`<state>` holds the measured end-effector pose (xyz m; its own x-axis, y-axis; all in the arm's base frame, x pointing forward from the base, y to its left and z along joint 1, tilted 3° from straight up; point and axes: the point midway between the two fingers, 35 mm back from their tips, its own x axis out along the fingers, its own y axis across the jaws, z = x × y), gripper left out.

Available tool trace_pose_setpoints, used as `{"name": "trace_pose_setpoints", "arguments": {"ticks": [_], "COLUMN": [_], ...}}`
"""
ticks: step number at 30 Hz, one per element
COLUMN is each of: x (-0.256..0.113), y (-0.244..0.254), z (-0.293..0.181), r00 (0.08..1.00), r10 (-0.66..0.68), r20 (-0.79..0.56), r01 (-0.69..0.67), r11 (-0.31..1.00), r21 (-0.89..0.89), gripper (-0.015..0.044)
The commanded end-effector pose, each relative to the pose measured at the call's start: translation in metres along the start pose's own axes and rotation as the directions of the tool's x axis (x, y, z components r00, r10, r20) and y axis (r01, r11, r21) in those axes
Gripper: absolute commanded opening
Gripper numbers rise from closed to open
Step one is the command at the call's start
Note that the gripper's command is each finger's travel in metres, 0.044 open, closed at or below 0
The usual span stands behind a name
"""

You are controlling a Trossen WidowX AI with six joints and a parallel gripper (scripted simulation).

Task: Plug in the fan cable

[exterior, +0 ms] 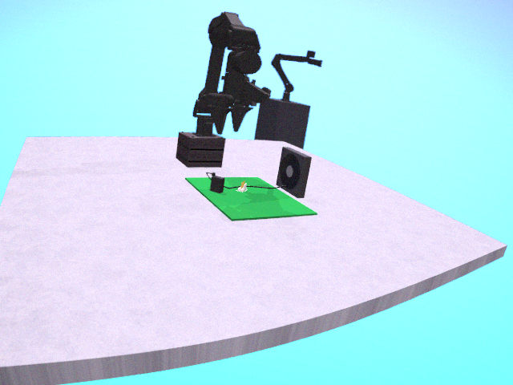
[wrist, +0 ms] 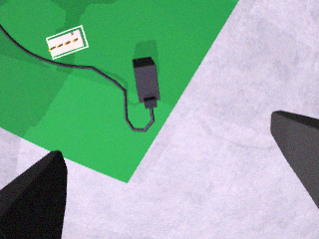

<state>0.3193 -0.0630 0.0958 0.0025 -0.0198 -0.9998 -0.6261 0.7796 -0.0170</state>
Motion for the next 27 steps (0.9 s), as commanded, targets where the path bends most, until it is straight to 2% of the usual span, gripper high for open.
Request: {"name": "trace_pose_setpoints", "arguments": {"ticks": [1, 7, 27], "x": [0.022, 0.094, 0.120], "y": [-0.003, 0.000, -0.001], "z": [0.000, -0.003, -0.004], "r00": [1.000, 1.000, 1.000], "r10": [0.004, 0.005, 0.005], "r20": [-0.017, -0.017, -0.017], "r01": [-0.004, -0.004, -0.004], "r11": [1.000, 1.000, 1.000], "r21": [0.011, 0.011, 0.011], "gripper": [0.0440, 0.0440, 0.0440]}}
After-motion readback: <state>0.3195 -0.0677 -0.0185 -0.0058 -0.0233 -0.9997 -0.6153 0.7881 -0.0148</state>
